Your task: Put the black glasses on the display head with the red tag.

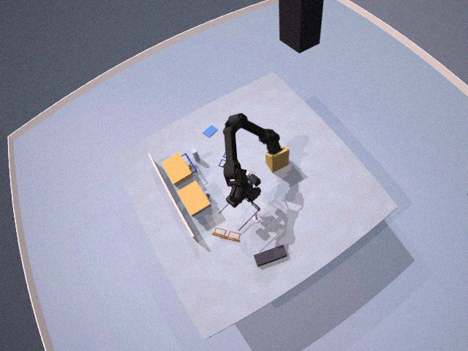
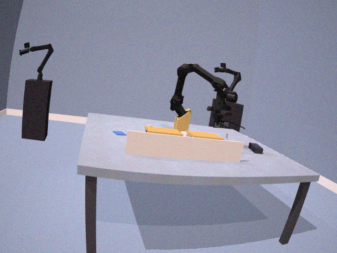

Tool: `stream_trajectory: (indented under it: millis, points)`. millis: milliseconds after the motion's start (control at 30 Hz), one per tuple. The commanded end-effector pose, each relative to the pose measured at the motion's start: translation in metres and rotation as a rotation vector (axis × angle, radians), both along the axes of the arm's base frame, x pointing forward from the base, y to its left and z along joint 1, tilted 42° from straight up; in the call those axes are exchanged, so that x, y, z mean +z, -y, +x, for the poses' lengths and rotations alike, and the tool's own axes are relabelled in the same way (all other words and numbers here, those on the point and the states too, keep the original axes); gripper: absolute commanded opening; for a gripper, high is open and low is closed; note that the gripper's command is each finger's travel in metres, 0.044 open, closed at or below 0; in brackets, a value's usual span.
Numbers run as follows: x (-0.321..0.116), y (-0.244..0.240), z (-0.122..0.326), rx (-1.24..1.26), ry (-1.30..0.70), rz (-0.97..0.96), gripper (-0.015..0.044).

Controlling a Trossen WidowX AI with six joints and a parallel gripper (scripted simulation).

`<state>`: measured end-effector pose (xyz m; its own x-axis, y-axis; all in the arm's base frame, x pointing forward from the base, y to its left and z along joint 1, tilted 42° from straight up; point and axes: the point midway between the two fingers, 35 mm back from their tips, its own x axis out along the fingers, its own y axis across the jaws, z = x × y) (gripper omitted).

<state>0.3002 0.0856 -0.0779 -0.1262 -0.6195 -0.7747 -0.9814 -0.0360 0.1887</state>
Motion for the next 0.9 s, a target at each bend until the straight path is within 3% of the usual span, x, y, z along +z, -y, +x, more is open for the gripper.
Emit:
stream_trajectory:
  millis: [0, 867]
  points:
    - [0.012, 0.011, 0.007, 0.106, -0.068, 0.018, 0.0000]
    - [0.056, 0.083, 0.018, 0.651, -0.532, 0.076, 0.0000]
